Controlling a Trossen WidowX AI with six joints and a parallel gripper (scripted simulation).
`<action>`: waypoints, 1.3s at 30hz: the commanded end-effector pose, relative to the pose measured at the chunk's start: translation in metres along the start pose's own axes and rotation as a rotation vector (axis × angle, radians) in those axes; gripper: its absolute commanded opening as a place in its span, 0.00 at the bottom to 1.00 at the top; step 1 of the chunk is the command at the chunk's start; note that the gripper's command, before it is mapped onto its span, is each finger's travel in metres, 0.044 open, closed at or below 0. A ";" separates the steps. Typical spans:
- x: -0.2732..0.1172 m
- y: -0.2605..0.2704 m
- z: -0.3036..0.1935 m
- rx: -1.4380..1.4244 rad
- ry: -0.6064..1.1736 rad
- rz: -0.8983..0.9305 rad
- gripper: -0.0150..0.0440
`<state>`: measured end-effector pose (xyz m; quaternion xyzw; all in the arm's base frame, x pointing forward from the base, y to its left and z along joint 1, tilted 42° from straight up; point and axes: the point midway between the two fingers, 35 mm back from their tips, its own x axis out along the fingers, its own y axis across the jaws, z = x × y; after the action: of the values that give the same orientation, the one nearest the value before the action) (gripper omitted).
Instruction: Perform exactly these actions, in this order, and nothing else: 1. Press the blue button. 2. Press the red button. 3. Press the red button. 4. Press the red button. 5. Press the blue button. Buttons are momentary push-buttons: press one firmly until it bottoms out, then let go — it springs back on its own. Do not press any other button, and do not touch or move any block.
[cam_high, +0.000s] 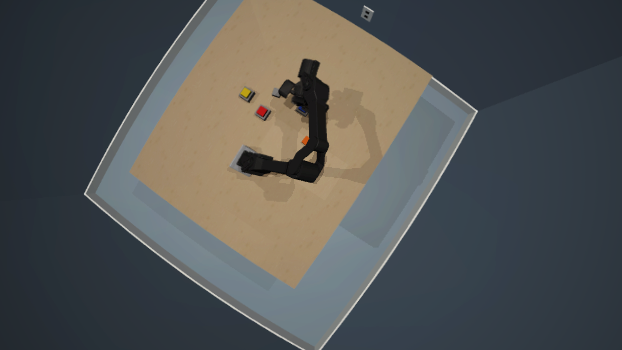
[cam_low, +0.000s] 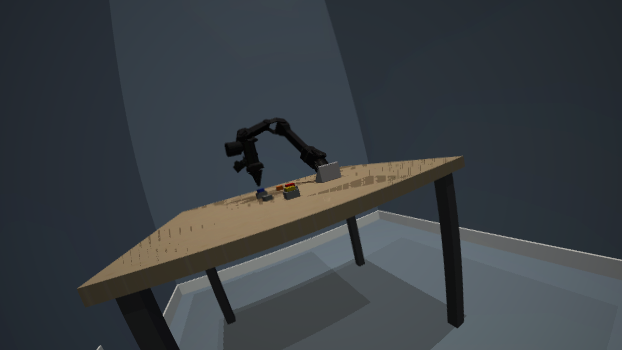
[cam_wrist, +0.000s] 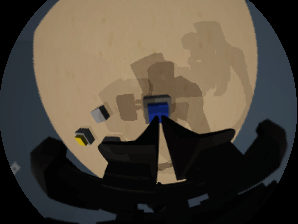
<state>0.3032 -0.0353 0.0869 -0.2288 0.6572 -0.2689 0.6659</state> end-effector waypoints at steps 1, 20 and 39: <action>0.008 0.000 -0.002 -0.011 0.003 -0.005 0.29; 0.021 0.000 -0.002 -0.011 0.003 -0.006 0.29; -0.013 0.000 -0.002 -0.011 0.003 -0.005 0.29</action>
<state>0.3003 -0.0299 0.0913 -0.2383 0.6603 -0.2656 0.6608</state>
